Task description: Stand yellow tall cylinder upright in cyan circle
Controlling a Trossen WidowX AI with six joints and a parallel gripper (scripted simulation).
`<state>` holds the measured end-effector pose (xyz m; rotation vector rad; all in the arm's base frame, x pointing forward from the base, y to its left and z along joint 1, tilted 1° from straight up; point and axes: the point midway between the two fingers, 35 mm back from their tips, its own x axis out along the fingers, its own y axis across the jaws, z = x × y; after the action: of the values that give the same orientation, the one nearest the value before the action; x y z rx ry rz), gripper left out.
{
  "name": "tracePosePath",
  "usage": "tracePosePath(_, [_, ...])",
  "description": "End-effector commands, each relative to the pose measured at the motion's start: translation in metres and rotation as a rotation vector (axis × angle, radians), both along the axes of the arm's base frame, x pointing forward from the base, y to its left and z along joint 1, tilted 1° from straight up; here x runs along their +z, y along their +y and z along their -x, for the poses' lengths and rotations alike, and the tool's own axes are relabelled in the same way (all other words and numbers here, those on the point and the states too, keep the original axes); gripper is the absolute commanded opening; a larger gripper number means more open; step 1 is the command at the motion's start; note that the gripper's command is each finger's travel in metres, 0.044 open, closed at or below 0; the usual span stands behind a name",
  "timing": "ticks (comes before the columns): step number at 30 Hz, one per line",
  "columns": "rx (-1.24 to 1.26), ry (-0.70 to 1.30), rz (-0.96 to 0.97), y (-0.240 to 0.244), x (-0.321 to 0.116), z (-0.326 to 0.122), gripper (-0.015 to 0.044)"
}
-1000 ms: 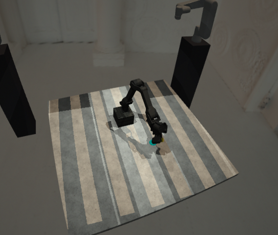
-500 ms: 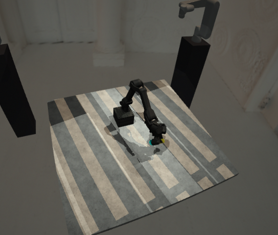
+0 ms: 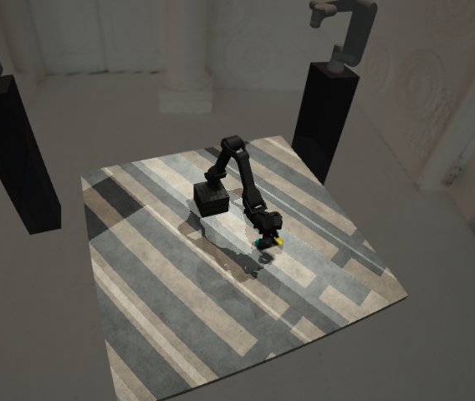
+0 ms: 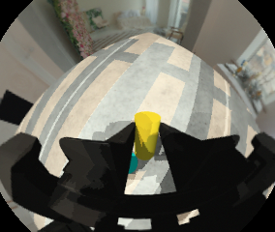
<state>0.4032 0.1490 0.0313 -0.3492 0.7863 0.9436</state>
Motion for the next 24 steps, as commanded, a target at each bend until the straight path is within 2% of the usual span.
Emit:
tracePosePath(1, [-0.004,-0.001,-0.028,-0.0008,-0.0024,0.0012,0.0105])
tracePosePath(24, [-0.014,-0.068,-0.161,-0.0058,-0.0016,-0.0015,0.0105])
